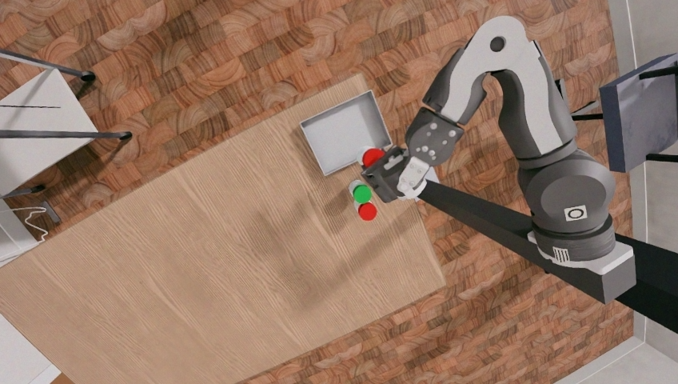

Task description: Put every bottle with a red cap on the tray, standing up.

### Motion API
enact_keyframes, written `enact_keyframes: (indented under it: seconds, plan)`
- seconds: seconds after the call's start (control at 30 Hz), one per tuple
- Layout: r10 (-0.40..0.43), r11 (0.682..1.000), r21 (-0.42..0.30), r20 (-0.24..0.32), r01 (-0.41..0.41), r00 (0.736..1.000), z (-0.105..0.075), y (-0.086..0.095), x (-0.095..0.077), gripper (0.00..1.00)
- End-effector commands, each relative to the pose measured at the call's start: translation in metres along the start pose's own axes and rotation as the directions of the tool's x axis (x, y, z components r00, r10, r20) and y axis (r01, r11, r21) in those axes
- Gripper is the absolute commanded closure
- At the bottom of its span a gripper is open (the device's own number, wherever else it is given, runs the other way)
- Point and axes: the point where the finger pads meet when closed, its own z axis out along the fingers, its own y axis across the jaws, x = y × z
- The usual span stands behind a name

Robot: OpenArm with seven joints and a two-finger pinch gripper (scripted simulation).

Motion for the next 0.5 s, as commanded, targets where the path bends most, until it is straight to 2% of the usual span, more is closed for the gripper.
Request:
enact_keyframes:
  seconds: [0.0, 0.17, 0.23, 0.47]
  plan:
    - [0.038, 0.999, -0.019, 0.001, -0.038, 0.999, -0.0026, 0.0042, -0.0005, 1.0]
    - [0.133, 0.991, -0.02, -0.001, -0.133, 0.991, -0.0028, 0.0045, -0.0006, 1.0]
    - [0.133, 0.991, -0.02, -0.001, -0.133, 0.991, -0.0028, 0.0045, -0.0006, 1.0]
    - [0.228, 0.973, -0.022, -0.004, -0.228, 0.974, -0.0031, 0.0049, -0.0006, 1.0]
